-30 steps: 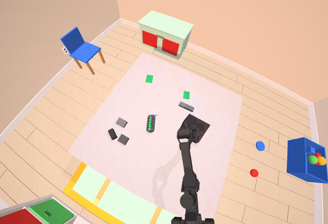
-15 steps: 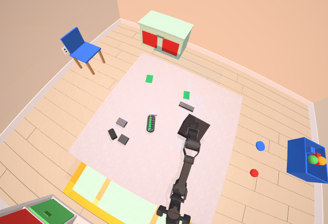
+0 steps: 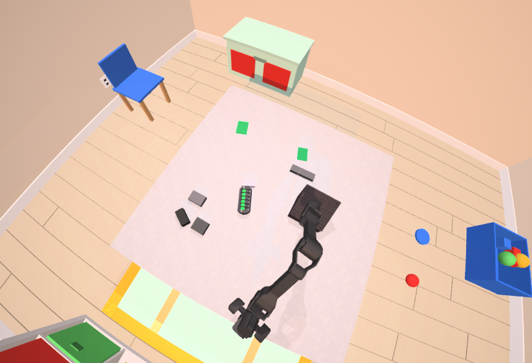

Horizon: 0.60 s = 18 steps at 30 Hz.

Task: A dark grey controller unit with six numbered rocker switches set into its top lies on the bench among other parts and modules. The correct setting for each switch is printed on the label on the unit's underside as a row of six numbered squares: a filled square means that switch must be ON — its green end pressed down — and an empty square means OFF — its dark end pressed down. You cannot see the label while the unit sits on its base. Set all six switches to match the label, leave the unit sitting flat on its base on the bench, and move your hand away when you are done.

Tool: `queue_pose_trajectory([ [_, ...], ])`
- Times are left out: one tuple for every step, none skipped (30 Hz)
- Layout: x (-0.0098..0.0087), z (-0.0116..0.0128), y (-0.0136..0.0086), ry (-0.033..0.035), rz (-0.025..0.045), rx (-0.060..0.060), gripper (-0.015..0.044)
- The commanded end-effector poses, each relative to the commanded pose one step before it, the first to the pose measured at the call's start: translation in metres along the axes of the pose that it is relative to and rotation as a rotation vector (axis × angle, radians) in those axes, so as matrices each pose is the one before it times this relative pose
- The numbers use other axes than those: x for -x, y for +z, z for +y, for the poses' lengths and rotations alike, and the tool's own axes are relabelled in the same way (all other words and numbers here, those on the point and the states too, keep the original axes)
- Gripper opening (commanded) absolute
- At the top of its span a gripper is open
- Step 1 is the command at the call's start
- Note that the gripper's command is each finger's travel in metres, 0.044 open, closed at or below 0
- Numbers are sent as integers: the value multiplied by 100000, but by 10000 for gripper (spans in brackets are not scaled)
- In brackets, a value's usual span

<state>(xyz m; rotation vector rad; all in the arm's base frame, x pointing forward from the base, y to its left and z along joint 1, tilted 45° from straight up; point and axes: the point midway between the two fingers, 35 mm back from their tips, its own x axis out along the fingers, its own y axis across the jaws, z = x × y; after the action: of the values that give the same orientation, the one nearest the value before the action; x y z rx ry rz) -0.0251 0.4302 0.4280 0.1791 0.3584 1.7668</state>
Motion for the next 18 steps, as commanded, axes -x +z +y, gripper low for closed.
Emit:
queue_pose_trajectory([
  [-609, -6222, -1799, -12438, 9494, -12886, 0],
  [-214, -1741, -325, -3378, 2503, -3955, 0],
  [-201, -1750, -264, -3367, 2393, -4125, 0],
  [-187, -1756, -204, -3348, 2284, -4293, 0],
  [-172, -1759, -143, -3319, 2176, -4458, 0],
  [-157, -1758, -83, -3282, 2070, -4620, 0],
  [-239, -1769, -108, -3432, 2441, -5302, 0],
  [-229, -1814, -38, -3486, 2389, -5626, 0],
  [-212, -1803, 37, -3431, 2271, -5797, 0],
  [-194, -1787, 111, -3365, 2158, -5963, 0],
  [-176, -1767, 183, -3290, 2052, -6123, 0],
  [-157, -1743, 254, -3206, 1953, -6278, 0],
  [-138, -1715, 323, -3114, 1862, -6426, 0],
  [-117, -1683, 389, -3014, 1779, -6569, 0],
  [-97, -1647, 454, -2908, 1705, -6705, 0],
  [-75, -1608, 515, -2796, 1641, -6834, 0],
  [-49, -1531, 588, -2602, 1401, -6589, 0],
  [-29, -1489, 638, -2487, 1363, -6694, 0],
])
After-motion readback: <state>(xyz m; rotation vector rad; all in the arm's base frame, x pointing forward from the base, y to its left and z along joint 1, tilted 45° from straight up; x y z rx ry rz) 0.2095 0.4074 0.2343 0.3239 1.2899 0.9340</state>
